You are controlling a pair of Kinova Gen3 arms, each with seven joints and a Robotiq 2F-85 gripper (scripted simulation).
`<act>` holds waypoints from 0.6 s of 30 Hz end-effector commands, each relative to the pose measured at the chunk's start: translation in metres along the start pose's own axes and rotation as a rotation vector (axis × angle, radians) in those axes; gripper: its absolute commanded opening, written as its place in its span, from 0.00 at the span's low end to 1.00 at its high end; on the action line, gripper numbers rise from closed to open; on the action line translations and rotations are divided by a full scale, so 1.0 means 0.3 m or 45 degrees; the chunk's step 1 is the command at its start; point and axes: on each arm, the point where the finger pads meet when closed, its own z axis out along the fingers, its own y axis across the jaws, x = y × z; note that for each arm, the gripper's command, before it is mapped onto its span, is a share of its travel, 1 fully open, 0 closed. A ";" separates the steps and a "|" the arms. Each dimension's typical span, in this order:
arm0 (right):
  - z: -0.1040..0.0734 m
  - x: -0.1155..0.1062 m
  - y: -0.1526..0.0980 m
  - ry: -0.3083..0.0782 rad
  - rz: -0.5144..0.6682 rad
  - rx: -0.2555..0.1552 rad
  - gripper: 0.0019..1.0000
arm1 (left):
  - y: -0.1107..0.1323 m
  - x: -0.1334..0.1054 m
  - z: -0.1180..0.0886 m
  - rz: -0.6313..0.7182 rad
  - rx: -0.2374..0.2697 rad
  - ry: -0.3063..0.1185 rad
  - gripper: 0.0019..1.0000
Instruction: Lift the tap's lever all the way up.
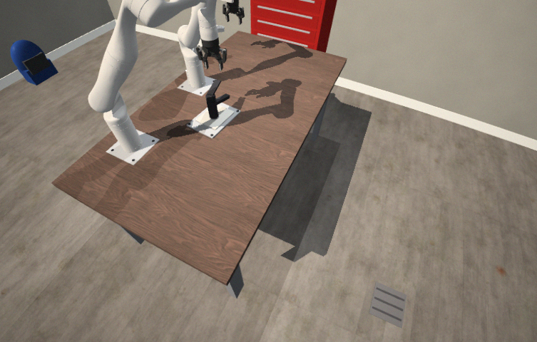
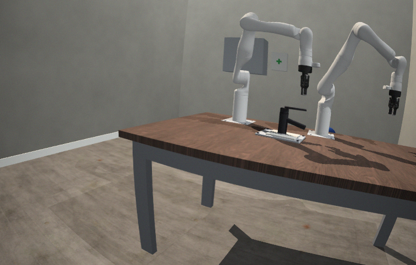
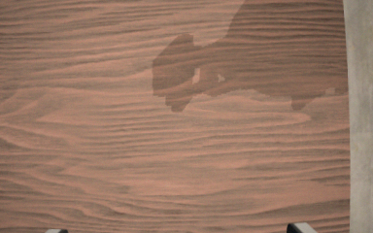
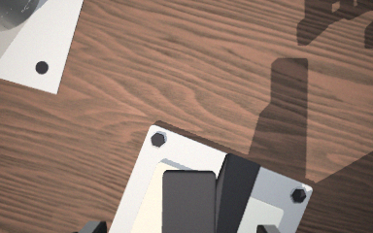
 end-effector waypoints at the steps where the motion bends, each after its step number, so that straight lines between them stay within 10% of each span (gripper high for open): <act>1: 0.014 0.001 0.001 -0.002 -0.014 -0.004 0.72 | 0.004 -0.001 0.005 -0.024 0.004 -0.003 1.00; 18: 0.086 0.000 0.002 -0.002 -0.013 -0.004 0.72 | 0.004 -0.001 0.005 -0.024 0.004 -0.003 1.00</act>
